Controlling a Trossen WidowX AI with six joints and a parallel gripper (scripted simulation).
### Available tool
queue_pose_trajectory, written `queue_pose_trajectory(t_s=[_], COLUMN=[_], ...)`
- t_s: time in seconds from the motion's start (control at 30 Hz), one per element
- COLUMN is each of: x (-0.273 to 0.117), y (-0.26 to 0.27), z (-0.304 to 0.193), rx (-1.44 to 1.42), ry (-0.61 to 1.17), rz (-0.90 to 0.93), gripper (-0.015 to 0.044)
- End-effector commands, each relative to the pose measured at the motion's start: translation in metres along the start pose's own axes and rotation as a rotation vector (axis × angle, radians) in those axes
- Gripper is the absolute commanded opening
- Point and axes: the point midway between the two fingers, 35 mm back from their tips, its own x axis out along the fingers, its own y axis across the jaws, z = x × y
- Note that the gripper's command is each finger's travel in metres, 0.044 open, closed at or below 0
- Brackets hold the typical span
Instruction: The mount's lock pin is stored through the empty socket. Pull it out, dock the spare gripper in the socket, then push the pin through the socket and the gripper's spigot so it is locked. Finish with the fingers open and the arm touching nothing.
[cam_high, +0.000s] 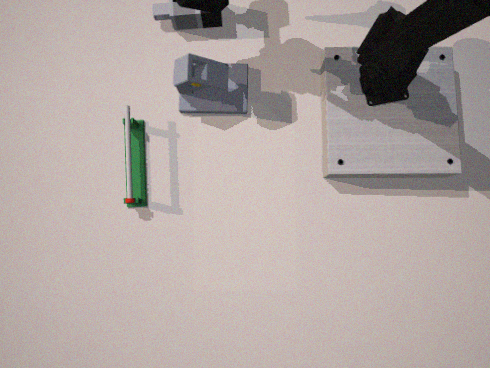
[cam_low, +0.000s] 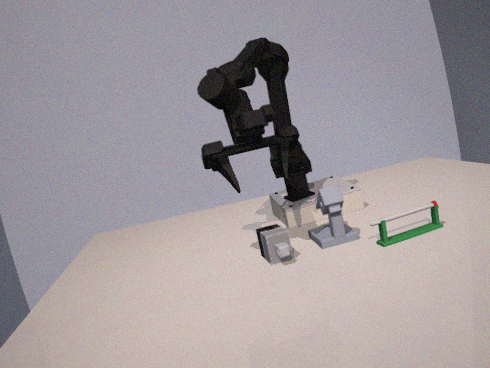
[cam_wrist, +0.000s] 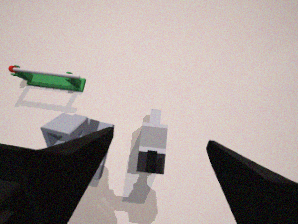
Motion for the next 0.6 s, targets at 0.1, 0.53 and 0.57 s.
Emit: queue_pose_trajectory(t_s=[0.1,0.53,0.57], x=[0.009,0.060,0.061], y=[0.000,0.001,0.001], z=[-0.005,-0.036,-0.037], rx=[-0.023,-0.023,-0.023], ry=[-0.008,-0.007,-0.007], rz=[0.002,0.002,0.002], gripper=[0.0440,0.0440,0.0440])
